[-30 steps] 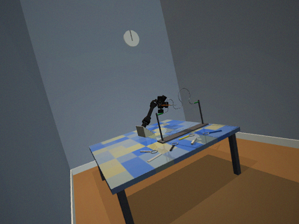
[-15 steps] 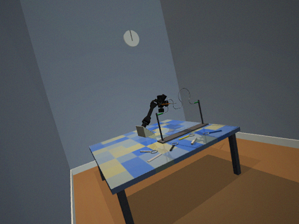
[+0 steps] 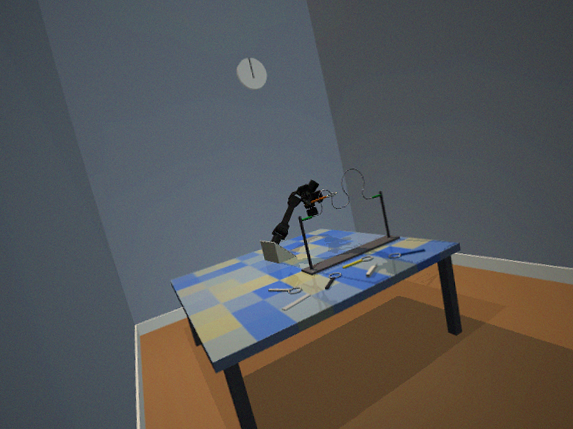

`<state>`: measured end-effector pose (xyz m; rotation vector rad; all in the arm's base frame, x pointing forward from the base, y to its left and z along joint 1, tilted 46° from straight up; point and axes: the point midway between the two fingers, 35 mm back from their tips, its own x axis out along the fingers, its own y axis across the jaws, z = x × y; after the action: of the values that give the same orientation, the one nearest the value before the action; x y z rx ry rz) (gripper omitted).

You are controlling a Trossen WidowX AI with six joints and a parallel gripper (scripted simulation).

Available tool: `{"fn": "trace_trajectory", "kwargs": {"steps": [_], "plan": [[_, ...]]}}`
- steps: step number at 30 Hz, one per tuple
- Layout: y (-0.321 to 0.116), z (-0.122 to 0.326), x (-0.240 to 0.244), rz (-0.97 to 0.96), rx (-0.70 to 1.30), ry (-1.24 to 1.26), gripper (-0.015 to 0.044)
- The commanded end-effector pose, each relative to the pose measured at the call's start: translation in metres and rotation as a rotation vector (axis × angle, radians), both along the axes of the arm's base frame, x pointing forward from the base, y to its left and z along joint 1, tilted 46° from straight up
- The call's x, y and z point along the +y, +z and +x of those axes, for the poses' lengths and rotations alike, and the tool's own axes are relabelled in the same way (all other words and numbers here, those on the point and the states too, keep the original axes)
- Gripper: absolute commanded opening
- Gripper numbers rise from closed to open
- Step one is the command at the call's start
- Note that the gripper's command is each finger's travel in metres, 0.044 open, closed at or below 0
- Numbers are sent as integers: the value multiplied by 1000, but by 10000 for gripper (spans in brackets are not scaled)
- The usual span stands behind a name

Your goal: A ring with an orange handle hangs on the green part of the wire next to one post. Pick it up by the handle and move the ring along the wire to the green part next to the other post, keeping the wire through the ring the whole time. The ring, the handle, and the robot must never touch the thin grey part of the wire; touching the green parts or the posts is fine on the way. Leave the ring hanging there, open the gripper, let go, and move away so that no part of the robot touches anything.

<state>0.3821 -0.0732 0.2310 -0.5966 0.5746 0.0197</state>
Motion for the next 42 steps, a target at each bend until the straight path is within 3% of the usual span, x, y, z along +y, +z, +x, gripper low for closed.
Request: {"fn": "trace_trajectory", "kwargs": {"steps": [1,42], "plan": [[-4,1,4,78,7,-5,-150],[-10,-3,71,1002,48,-65,-150]]}}
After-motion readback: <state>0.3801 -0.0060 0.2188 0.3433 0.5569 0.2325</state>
